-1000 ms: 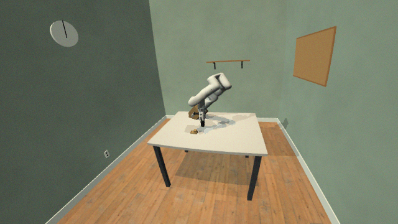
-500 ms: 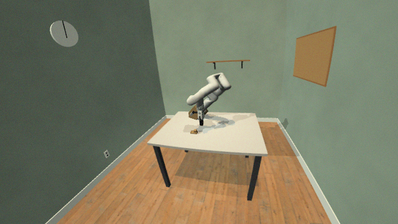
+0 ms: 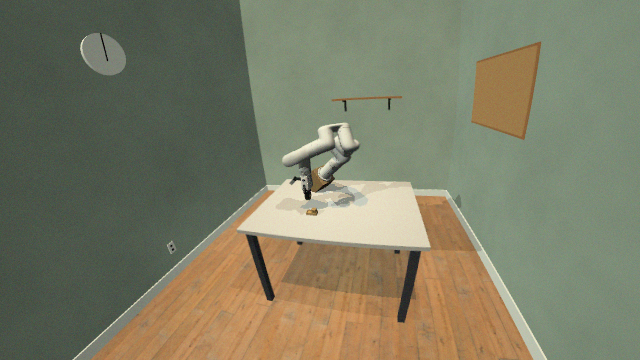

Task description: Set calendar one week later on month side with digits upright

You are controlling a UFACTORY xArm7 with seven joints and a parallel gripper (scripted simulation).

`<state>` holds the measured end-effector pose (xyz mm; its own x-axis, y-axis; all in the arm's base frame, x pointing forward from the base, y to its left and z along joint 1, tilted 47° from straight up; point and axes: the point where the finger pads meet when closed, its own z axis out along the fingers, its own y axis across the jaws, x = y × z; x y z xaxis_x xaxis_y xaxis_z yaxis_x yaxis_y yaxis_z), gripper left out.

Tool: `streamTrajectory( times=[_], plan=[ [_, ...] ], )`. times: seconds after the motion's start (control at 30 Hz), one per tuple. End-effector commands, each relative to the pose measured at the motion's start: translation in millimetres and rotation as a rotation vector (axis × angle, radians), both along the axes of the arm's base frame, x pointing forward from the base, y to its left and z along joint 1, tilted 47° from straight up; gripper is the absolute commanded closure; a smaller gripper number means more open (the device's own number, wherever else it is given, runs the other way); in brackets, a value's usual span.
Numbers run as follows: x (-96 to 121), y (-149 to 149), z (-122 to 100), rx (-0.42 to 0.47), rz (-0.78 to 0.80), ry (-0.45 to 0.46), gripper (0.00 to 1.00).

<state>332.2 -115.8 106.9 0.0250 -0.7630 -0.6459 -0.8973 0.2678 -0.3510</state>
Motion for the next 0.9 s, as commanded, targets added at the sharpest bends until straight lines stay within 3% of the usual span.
streamTrajectory(
  times=[0.0,0.5,0.87],
  plan=[
    [0,-4,-1,0.001,-0.001,-0.003,0.73],
    [5,2,-7,0.001,-0.001,-0.003,0.73],
    [20,22,-31,0.001,-0.001,-0.003,0.73]
  ],
)
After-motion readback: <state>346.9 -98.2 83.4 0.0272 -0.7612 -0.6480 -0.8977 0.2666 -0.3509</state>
